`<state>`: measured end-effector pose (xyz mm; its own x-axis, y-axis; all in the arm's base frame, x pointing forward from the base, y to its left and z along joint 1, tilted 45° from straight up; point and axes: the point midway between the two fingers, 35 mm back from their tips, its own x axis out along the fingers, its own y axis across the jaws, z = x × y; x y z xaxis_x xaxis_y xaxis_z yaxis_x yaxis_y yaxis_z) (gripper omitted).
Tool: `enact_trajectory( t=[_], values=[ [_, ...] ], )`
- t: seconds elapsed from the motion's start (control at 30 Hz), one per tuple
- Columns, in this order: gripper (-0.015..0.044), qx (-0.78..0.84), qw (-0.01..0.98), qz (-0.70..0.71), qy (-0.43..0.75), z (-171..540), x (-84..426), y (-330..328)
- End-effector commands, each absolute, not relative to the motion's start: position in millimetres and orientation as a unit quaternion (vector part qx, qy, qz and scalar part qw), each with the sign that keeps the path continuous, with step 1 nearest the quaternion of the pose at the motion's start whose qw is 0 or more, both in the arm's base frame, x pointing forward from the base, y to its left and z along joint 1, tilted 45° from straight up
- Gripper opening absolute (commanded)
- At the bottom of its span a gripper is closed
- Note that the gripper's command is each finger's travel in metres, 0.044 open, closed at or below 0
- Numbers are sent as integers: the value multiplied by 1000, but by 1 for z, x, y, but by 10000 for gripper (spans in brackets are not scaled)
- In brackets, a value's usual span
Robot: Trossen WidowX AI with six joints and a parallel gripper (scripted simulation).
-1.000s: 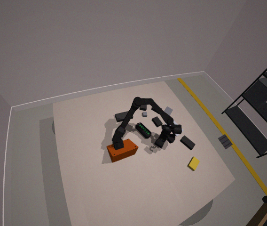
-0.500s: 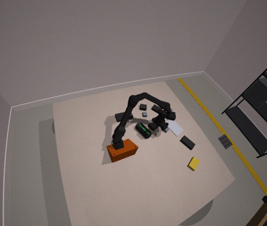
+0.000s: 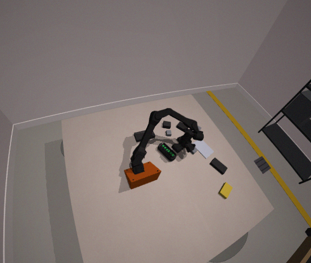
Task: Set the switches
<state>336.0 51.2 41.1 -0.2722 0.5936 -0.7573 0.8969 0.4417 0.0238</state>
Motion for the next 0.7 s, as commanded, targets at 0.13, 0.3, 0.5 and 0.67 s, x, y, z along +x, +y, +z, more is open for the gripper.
enact_trajectory(
  t=[0.13, 0.3, 0.5, 0.67],
  values=[
    [0, 486, 357, -211, 769, 31, 336, 61],
    [0, 486, 356, -211, 769, 26, 336, 67],
    [0, 486, 356, -211, 770, 19, 335, 74],
    [0, 486, 356, -211, 770, 15, 335, 78]
  ],
)
